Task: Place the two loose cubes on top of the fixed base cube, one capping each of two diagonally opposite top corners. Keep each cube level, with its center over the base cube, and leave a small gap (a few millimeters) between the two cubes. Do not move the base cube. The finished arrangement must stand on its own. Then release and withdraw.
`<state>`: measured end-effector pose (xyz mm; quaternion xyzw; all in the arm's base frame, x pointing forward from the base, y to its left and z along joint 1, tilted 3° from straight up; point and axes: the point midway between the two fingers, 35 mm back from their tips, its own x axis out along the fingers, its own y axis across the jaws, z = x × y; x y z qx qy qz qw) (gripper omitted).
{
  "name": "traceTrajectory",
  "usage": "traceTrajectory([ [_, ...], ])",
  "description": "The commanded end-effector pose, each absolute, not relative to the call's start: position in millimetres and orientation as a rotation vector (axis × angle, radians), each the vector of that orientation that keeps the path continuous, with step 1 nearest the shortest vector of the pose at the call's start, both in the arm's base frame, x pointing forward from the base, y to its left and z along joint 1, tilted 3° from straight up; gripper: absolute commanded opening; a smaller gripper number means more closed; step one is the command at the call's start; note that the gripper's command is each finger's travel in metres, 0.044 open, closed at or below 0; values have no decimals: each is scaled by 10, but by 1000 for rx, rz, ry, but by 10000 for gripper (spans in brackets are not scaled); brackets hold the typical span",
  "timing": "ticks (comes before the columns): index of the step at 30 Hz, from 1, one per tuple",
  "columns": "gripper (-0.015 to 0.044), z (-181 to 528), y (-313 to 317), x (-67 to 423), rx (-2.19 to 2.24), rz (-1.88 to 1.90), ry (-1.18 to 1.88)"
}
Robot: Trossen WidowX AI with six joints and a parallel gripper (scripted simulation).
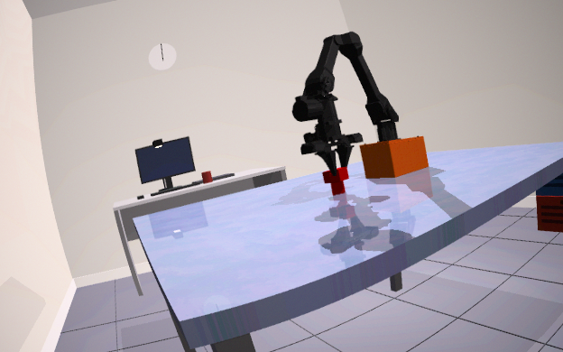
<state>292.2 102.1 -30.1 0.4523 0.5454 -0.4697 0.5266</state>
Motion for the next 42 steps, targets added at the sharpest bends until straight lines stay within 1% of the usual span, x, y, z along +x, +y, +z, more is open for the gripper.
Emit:
traceTrajectory([
  [1, 105, -309, 1012, 2921, 1073, -1121, 1301],
  [16, 105, -323, 1012, 2922, 1070, -1118, 1303],
  [20, 205, -323, 1012, 2922, 1070, -1118, 1303],
  [25, 205, -323, 1012, 2922, 1070, -1118, 1303],
  [42, 205, 52, 1023, 2935, 1078, -1120, 1306],
])
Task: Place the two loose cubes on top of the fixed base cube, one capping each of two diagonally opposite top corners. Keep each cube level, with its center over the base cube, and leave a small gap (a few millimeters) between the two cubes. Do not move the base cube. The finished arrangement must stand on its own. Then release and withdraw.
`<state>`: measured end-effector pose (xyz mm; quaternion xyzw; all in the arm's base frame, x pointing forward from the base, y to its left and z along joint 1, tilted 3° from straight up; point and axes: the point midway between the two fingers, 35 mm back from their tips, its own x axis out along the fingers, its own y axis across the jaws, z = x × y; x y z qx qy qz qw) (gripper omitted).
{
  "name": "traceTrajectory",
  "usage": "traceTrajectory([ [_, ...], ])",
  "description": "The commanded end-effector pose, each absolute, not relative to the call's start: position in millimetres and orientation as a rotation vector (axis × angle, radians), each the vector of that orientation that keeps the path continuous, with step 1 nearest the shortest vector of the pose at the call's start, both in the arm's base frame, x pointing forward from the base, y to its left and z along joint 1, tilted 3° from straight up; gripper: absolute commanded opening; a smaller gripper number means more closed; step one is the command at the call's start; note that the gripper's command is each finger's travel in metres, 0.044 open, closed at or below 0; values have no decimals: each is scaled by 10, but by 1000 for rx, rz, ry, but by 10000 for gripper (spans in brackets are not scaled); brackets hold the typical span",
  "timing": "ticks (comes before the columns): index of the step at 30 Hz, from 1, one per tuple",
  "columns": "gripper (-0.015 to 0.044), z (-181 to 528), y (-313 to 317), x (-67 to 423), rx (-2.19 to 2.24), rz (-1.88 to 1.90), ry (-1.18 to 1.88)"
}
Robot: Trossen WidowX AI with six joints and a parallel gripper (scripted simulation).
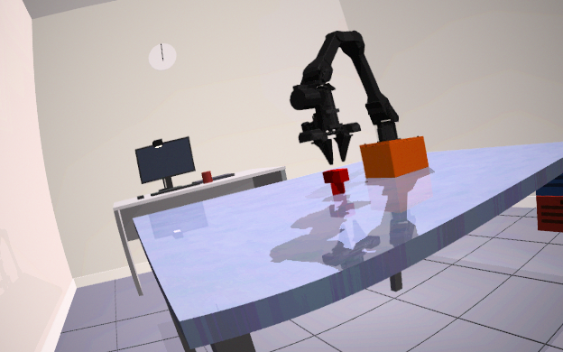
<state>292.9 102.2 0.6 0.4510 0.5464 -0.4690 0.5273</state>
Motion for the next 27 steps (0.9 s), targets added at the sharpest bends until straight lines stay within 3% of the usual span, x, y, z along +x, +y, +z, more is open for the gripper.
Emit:
traceTrajectory([
  [1, 205, 74, 1024, 2935, 1078, -1120, 1306],
  [14, 205, 316, 1026, 2945, 1078, -1120, 1306],
  [21, 389, 418, 1028, 2950, 1080, -1119, 1304],
  [27, 400, 422, 1391, 2819, 1082, -1117, 1306],
])
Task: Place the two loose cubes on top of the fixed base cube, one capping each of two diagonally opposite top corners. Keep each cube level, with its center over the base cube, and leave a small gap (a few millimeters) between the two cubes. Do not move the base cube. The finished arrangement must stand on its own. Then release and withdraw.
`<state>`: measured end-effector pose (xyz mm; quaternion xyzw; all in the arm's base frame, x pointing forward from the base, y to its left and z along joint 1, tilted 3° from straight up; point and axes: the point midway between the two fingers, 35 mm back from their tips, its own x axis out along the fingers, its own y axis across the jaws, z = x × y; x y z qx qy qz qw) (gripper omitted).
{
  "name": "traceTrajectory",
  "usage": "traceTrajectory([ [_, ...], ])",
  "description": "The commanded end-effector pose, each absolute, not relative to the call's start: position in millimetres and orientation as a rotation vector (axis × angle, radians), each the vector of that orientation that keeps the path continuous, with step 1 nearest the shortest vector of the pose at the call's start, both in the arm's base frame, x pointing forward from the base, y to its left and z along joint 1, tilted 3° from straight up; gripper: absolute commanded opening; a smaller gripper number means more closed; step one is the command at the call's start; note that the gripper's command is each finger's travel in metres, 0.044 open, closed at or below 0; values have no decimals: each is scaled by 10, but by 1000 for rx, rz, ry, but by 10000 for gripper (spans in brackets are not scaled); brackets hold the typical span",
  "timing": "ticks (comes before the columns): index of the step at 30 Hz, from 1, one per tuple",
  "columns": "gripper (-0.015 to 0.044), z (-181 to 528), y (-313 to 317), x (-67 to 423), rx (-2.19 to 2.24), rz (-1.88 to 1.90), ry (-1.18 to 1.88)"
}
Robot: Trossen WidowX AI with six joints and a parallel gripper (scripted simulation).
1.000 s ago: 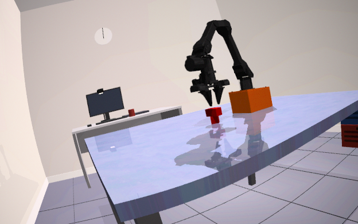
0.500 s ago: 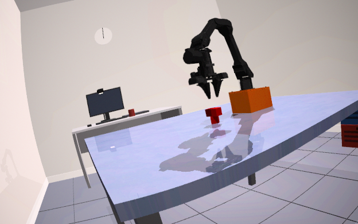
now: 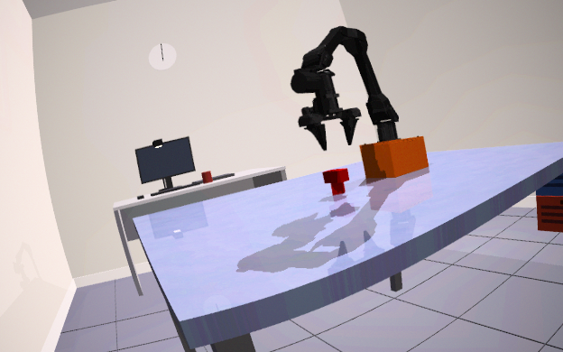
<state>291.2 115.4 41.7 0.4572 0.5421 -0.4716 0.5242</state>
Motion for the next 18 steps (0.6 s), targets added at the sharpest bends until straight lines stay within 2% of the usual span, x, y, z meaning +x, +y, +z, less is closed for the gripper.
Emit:
traceTrajectory([
  [1, 400, 427, 1535, 2754, 1083, -1117, 1307],
  [5, 400, 445, 1984, 2488, 1084, -1117, 1312],
  [18, 400, 446, 2005, 2473, 1084, -1117, 1312],
])
